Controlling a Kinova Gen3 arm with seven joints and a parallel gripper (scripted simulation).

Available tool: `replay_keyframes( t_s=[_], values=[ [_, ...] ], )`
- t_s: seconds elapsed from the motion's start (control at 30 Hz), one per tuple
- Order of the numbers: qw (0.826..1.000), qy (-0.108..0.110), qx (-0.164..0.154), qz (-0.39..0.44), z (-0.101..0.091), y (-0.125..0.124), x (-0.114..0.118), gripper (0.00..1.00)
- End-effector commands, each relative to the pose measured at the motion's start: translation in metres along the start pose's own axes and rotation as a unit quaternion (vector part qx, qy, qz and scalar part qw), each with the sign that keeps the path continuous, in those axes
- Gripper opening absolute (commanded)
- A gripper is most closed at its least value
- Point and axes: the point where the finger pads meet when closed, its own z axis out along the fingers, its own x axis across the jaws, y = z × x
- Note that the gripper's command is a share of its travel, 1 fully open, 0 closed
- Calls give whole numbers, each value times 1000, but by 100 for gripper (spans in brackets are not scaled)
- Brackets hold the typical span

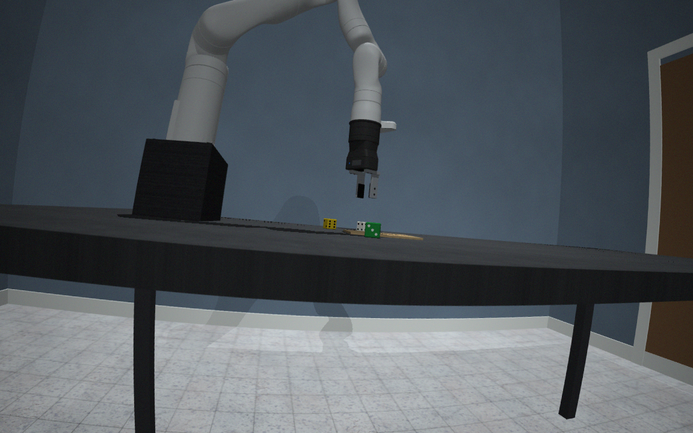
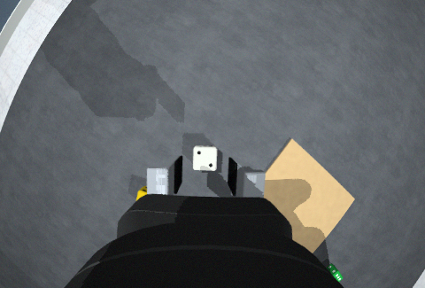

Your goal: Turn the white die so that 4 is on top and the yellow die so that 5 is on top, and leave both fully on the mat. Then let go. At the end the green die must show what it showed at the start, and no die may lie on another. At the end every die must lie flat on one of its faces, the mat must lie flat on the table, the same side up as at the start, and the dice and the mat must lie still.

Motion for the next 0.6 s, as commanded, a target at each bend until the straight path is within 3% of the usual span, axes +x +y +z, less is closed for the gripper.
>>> replay_keyframes(
  t_s=[0.0, 0.57],
  values=[
    [1000, 0, 1, 0, -1, -1, 0, 79],
    [1000, 0, 1, 0, 1, -1, 0, 79]
  ],
)
